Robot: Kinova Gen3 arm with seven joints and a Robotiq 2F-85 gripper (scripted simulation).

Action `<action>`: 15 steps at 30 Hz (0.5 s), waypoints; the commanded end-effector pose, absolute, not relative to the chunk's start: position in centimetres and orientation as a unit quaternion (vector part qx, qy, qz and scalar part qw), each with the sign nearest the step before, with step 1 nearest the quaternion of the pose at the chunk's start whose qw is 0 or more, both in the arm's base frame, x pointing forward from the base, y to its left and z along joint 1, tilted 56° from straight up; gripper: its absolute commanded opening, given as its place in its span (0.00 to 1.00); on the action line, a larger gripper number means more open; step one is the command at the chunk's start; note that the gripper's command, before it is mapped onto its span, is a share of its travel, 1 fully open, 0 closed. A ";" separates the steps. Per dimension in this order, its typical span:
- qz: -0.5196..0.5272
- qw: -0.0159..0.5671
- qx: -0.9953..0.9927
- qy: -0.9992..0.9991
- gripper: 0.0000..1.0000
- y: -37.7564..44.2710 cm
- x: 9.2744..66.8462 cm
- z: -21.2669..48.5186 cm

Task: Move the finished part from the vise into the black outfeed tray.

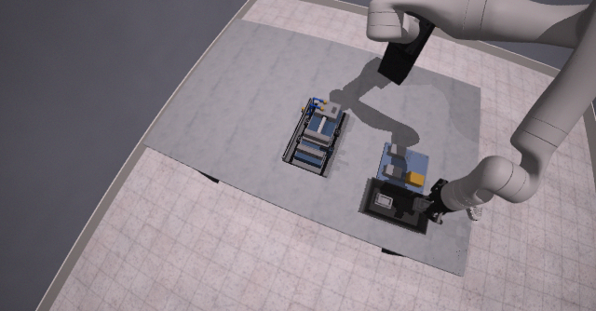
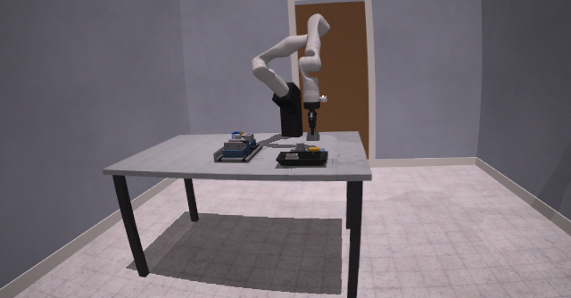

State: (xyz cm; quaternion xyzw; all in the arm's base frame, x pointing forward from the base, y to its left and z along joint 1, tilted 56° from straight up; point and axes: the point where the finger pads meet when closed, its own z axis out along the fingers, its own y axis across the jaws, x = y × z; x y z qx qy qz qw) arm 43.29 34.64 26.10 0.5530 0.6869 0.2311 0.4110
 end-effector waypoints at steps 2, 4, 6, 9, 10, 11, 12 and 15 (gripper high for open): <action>0.231 0.411 0.554 0.686 0.00 34.5 43.7 25.9; 0.231 0.411 0.554 0.686 0.00 34.5 43.9 25.8; 0.231 0.411 0.554 0.686 0.00 34.4 44.1 25.6; 0.231 0.411 0.554 0.686 0.00 34.4 44.5 25.3; 0.231 0.411 0.554 0.686 0.00 34.4 44.5 25.3; 0.231 0.411 0.554 0.686 0.00 34.4 44.5 25.3; 0.231 0.411 0.554 0.686 0.00 34.3 44.7 25.2; 0.231 0.411 0.554 0.686 0.00 34.3 45.1 24.9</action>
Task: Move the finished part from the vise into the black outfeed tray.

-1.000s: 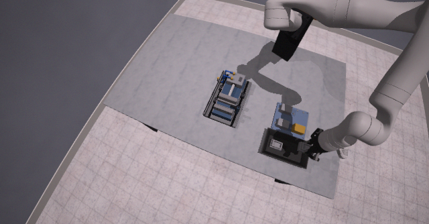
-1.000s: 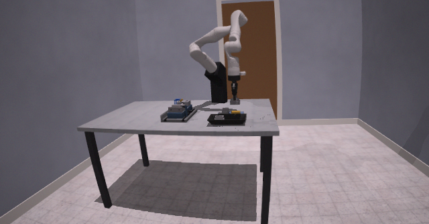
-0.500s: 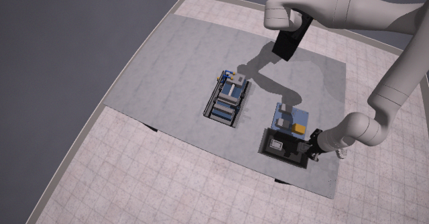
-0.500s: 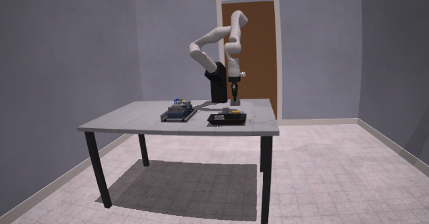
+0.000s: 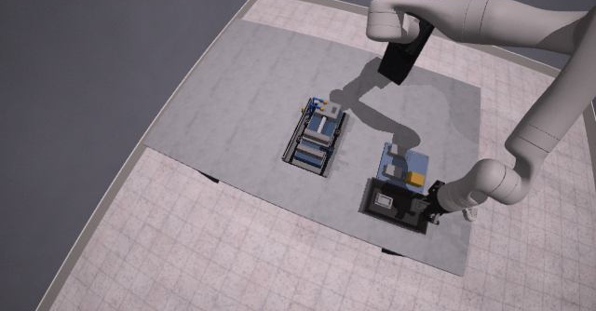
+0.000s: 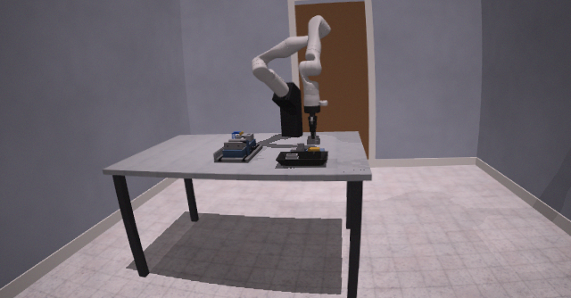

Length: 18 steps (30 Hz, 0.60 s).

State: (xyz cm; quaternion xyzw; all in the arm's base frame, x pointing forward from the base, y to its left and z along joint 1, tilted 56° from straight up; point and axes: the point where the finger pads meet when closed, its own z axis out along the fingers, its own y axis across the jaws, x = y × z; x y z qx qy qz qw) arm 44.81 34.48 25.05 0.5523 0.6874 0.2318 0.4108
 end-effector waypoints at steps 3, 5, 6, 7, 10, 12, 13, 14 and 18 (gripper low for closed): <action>0.231 0.411 0.554 0.686 0.00 34.2 45.6 24.6; 0.231 0.411 0.554 0.686 0.00 34.2 45.9 24.4; 0.231 0.411 0.554 0.686 0.00 34.1 46.1 24.3; 0.231 0.411 0.554 0.686 0.00 34.1 46.3 24.2; 0.231 0.411 0.554 0.686 0.00 34.0 46.8 23.8; 0.231 0.411 0.554 0.686 0.00 34.0 46.9 23.7; 0.231 0.411 0.554 0.686 0.00 34.0 46.9 23.7; 0.231 0.411 0.554 0.686 0.00 34.0 47.1 23.6; 0.231 0.411 0.554 0.686 0.00 33.9 47.8 23.2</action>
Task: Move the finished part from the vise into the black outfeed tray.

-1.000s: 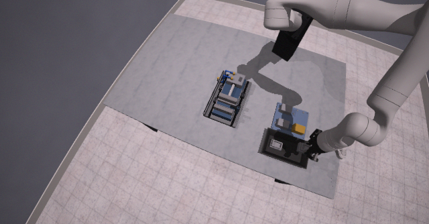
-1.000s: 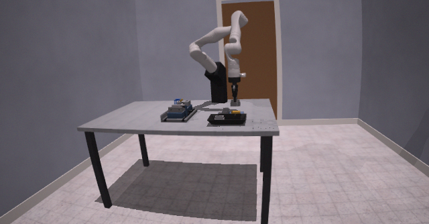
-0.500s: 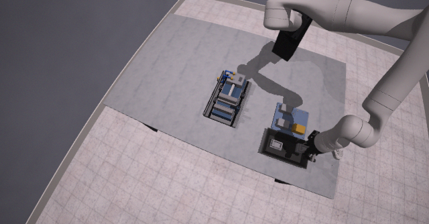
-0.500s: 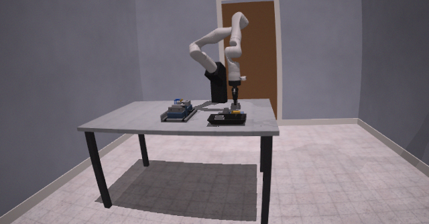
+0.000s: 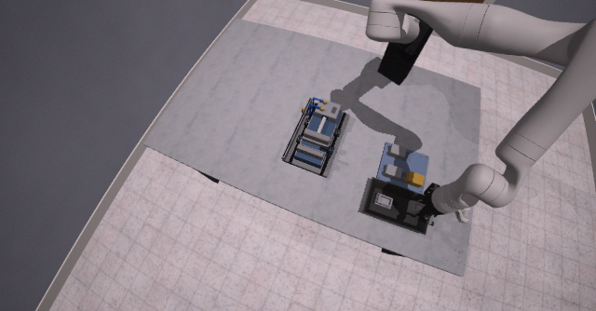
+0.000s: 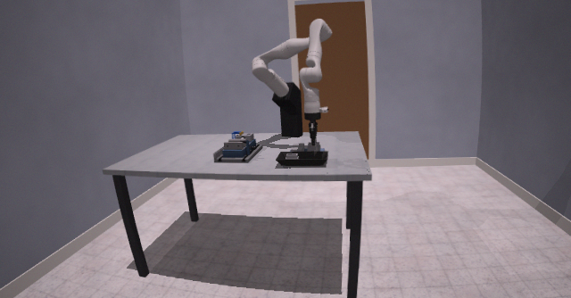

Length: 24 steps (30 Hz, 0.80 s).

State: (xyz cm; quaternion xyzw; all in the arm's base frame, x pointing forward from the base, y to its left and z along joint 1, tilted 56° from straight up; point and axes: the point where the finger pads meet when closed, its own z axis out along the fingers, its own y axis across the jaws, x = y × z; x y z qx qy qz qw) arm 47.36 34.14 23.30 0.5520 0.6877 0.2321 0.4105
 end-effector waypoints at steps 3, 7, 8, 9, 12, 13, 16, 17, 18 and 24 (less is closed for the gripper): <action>0.231 0.411 0.554 0.686 0.00 33.8 48.2 22.8; 0.231 0.411 0.554 0.686 0.00 33.7 48.8 22.4; 0.231 0.411 0.554 0.686 0.00 33.7 49.0 22.3; 0.231 0.411 0.554 0.686 0.00 33.6 49.1 22.3; 0.231 0.411 0.554 0.686 0.00 33.6 49.2 22.2; 0.231 0.411 0.554 0.686 0.00 33.6 49.4 22.1; 0.231 0.411 0.554 0.686 0.00 33.6 49.7 21.9; 0.231 0.411 0.554 0.686 0.00 33.5 49.8 21.8; 0.231 0.411 0.554 0.686 0.00 33.5 49.9 21.7; 0.231 0.411 0.554 0.686 0.00 33.4 50.4 21.4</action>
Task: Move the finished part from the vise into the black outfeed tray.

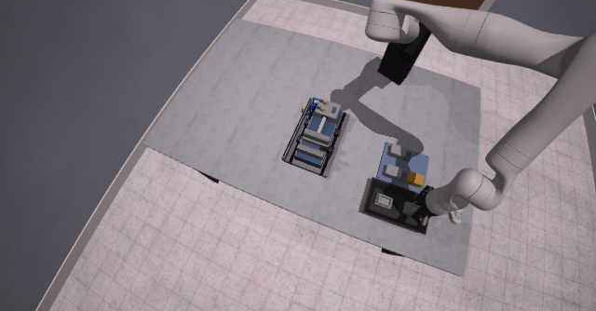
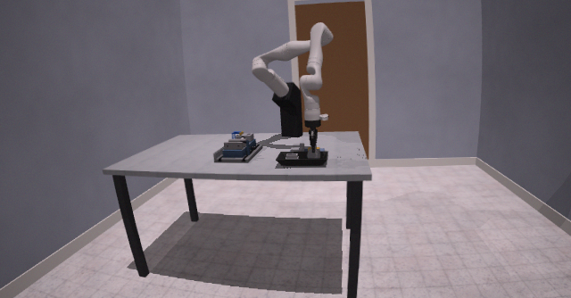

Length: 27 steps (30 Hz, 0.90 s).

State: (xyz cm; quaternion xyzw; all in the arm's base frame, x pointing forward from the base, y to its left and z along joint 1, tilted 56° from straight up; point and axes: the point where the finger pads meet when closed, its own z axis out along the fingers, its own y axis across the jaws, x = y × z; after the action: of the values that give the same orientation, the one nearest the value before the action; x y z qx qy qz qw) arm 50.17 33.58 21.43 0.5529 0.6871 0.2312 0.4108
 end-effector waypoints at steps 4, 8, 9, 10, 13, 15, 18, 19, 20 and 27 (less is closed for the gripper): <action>0.231 0.411 0.554 0.686 0.00 33.4 50.5 21.3; 0.231 0.411 0.554 0.686 0.00 33.4 50.6 21.2; 0.231 0.411 0.554 0.686 0.00 33.4 50.7 21.2; 0.231 0.411 0.554 0.686 0.00 33.4 50.7 21.2; 0.231 0.411 0.554 0.686 0.00 33.4 50.7 21.2; 0.231 0.411 0.554 0.686 0.00 33.4 50.7 21.2; 0.231 0.411 0.554 0.686 0.00 33.4 50.7 21.2; 0.231 0.411 0.554 0.686 0.00 33.4 50.7 21.2; 0.231 0.411 0.554 0.686 0.00 33.4 50.7 21.2; 0.231 0.411 0.554 0.686 0.00 33.4 50.7 21.2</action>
State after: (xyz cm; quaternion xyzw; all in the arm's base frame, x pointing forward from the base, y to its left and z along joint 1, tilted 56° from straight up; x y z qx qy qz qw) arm 50.76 33.32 21.11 0.5541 0.6862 0.2300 0.4114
